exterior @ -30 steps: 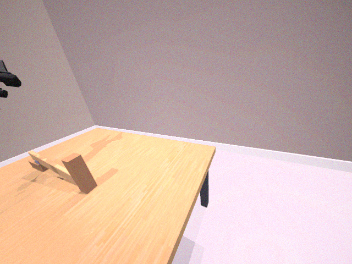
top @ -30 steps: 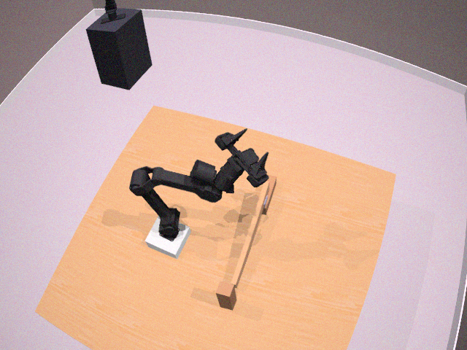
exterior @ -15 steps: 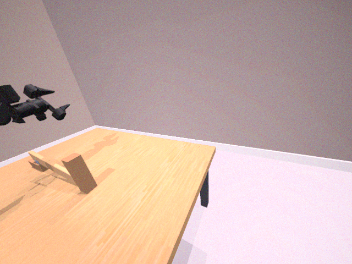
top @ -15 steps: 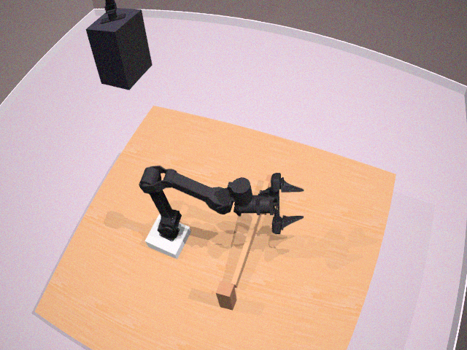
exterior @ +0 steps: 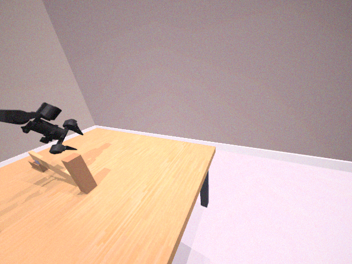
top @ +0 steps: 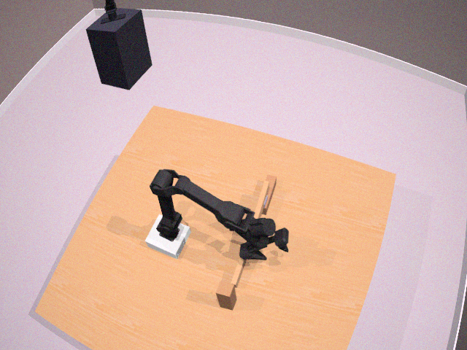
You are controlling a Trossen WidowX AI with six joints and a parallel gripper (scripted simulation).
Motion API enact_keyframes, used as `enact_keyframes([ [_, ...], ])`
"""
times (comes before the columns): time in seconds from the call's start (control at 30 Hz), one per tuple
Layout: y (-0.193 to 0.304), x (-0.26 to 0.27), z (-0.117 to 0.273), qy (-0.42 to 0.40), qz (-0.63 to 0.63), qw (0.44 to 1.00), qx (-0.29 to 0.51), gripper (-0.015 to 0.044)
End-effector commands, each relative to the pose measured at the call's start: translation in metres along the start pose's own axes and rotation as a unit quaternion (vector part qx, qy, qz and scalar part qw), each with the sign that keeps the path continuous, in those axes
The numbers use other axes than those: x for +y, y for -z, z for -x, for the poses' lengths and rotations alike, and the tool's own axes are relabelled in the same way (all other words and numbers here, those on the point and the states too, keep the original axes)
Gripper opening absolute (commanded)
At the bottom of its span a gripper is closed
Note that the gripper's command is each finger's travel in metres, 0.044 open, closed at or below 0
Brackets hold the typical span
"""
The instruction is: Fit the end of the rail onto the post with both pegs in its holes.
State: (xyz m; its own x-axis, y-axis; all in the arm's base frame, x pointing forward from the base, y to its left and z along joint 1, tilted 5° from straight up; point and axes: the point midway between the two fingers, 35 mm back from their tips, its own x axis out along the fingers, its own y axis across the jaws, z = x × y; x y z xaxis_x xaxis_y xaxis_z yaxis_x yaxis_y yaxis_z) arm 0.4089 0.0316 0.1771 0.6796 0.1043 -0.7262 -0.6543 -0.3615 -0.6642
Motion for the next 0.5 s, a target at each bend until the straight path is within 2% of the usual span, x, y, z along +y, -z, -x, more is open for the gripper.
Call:
enact_keyframes([
  [0.0,0.001,0.06,0.0,-0.15,-0.064,0.986,-0.019,0.044],
  [0.1,-0.002,0.103,0.013,-0.262,-0.11,0.958,-0.033,0.044],
  [0.17,-0.009,0.119,0.022,-0.309,-0.129,0.942,-0.039,0.044],
  [0.47,-0.01,0.122,0.022,-0.315,-0.131,0.939,-0.039,0.044],
])
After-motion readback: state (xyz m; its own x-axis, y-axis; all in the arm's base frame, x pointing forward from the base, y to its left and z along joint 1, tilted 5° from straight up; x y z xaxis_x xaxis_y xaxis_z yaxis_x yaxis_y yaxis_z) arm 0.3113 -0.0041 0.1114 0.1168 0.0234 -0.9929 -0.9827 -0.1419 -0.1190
